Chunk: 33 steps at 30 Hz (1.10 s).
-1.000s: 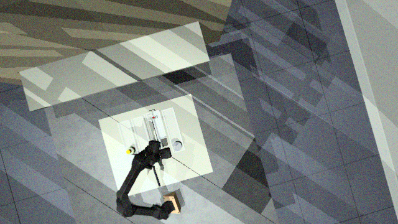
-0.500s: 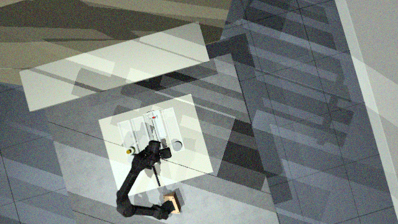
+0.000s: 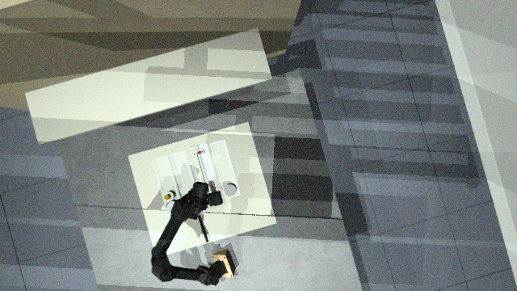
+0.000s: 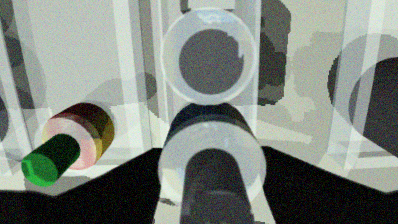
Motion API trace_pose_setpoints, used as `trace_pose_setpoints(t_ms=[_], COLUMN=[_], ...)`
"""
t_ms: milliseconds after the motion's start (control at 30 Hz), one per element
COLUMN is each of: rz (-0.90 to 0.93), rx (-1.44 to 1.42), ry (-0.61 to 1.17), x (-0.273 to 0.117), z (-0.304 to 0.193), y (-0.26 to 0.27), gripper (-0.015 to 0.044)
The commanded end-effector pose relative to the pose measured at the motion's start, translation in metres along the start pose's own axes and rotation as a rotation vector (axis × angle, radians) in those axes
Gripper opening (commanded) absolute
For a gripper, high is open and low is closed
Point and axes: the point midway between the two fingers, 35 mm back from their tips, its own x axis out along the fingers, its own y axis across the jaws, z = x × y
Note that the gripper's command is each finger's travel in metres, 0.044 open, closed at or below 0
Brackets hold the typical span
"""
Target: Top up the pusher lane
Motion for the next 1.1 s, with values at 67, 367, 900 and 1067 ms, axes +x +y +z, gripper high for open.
trace_pose_setpoints(t_ms=[67,367,900,1067], rz=[0.004,0.004,0.004,0.004], rx=[-0.009,-0.009,-0.009,-0.009], ry=[-0.021,-0.021,-0.021,-0.021], x=[-0.001,0.002,0.008,0.010], z=[0.005,0.006,0.006,0.006], y=[0.001,0.001,0.001,0.001], gripper=[0.0000,0.0000,0.0000,0.0000])
